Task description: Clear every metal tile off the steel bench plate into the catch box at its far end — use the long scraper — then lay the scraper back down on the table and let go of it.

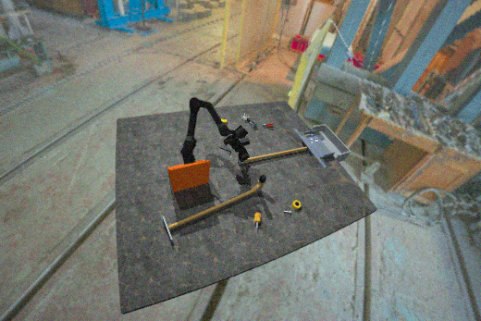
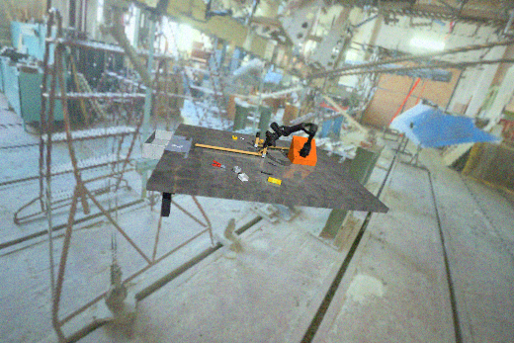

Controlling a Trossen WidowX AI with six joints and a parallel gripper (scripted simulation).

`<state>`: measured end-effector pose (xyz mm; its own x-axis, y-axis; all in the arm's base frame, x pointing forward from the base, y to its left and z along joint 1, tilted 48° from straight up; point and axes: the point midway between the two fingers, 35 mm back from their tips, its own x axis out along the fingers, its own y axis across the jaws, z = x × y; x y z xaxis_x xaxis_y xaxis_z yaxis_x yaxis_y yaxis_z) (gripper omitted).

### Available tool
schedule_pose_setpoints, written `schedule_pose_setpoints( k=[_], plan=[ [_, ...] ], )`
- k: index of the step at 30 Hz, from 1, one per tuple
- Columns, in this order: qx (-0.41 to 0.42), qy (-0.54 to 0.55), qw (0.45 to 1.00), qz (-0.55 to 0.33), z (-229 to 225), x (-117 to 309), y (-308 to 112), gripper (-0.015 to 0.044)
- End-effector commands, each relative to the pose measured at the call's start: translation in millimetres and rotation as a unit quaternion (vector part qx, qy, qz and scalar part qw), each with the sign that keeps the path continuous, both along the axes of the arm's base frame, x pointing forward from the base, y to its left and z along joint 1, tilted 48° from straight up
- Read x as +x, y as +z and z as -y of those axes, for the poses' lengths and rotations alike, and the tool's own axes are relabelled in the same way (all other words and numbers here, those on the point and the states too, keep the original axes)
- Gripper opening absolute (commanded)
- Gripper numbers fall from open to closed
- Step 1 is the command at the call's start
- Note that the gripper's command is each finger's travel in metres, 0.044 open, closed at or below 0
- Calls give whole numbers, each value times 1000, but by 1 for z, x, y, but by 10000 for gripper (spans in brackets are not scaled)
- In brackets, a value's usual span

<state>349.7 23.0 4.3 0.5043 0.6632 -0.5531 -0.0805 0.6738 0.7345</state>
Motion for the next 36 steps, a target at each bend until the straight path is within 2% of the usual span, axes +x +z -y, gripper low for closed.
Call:
schedule_pose_setpoints(
  k=[1,36],
  plan=[
    [-1,-2,1000,5,-2,0,8,0],
    [2,-3,1000,6,-32,-12,40,0]
  ],
)
